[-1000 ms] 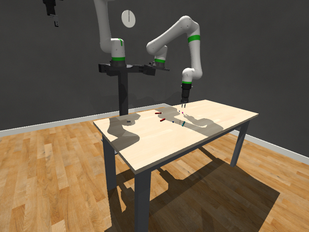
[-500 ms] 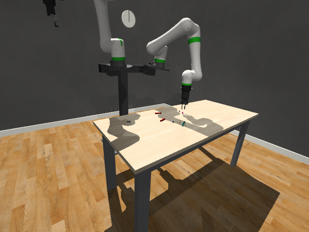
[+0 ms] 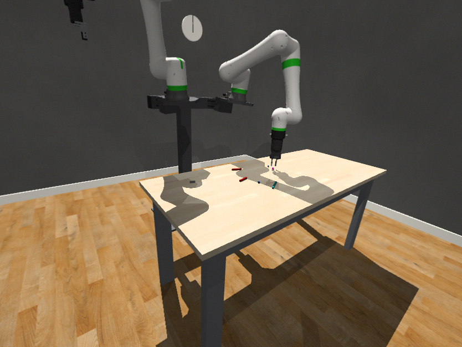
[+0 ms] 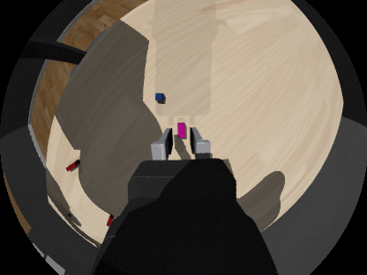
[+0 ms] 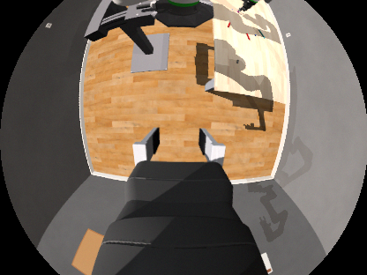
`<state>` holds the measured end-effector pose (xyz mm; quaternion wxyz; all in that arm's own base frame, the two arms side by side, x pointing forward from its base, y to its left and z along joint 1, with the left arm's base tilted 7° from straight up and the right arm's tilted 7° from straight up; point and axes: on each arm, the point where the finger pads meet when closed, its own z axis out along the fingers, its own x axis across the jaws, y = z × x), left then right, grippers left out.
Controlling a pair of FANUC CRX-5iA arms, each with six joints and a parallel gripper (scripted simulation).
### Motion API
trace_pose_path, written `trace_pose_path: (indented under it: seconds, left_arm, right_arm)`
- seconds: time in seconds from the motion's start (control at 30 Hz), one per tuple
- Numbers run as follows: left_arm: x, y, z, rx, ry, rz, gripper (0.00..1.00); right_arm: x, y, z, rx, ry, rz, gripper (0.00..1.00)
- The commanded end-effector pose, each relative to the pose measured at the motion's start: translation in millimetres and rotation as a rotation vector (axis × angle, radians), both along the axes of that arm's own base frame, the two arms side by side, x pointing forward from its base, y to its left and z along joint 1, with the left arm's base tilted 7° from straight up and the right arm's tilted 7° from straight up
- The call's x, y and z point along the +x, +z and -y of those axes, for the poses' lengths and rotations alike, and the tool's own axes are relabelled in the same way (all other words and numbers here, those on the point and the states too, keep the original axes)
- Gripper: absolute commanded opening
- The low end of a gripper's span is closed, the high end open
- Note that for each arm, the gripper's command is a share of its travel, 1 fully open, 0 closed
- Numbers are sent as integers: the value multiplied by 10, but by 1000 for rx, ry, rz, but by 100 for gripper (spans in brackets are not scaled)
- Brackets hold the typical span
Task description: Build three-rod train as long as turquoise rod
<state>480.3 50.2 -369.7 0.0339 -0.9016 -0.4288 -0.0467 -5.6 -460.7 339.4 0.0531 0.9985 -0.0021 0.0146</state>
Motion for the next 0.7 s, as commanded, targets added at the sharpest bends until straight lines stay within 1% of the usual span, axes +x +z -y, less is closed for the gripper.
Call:
trace_pose_path:
  seconds: [0.0,0.33,0.67]
  left_arm:
    - [11,-21,-3,0,0,2,54]
    - [13,-75,-10,0,0,2,54]
    - [14,-85,-11,0,0,2,54]
  right_arm:
    - [-2,10,2,-2,0,0,100]
    - [-2,10,2,-2,0,0,100]
    - [-2,10,2,-2,0,0,100]
